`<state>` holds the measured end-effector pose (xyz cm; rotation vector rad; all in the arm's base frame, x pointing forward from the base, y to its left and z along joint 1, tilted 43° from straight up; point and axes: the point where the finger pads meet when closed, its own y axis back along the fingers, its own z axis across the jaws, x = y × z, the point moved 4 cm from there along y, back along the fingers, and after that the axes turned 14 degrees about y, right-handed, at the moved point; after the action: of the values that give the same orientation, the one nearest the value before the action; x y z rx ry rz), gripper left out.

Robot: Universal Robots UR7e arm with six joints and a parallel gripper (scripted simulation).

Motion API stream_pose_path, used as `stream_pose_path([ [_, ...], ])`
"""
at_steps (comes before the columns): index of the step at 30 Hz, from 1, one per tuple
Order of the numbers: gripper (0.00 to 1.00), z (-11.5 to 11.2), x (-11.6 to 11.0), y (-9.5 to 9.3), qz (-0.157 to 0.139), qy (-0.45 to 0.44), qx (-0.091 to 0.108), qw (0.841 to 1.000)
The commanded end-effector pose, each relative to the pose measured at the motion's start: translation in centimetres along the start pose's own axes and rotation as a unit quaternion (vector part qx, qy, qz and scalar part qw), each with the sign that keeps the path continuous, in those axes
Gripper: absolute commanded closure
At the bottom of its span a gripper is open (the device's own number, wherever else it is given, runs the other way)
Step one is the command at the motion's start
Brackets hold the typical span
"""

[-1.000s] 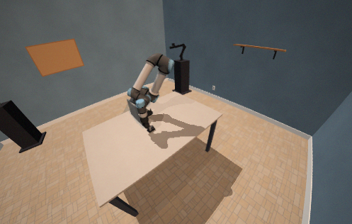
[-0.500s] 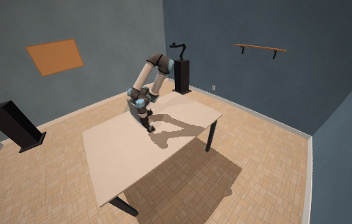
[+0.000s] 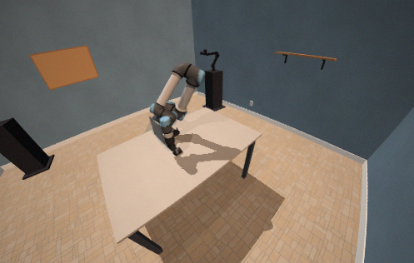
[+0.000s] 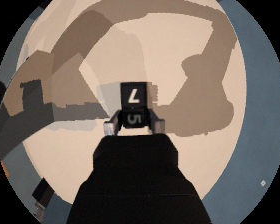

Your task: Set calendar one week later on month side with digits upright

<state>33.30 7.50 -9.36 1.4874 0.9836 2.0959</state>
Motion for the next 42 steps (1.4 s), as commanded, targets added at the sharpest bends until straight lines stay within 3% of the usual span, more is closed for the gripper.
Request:
stream_pose_path([
  [1, 0.19, 0.0, 0.0, 0.0, 0.000, 0.000, 0.000, 1.000],
  [2, 0.13, 0.0, 0.0, 0.0, 0.000, 0.000, 0.000, 1.000],
  [18, 0.13, 0.0, 0.0, 0.5, 0.000, 0.000, 0.000, 1.000],
  [29, 0.13, 0.0, 0.0, 5.2, 0.000, 0.000, 0.000, 1.000],
  [31, 0.13, 0.0, 0.0, 5.2, 0.000, 0.000, 0.000, 1.000],
  [37, 0.13, 0.0, 0.0, 8.0, 0.000, 0.000, 0.000, 1.000],
  [42, 0.13, 0.0, 0.0, 9.0, 0.000, 0.000, 0.000, 1.000],
])
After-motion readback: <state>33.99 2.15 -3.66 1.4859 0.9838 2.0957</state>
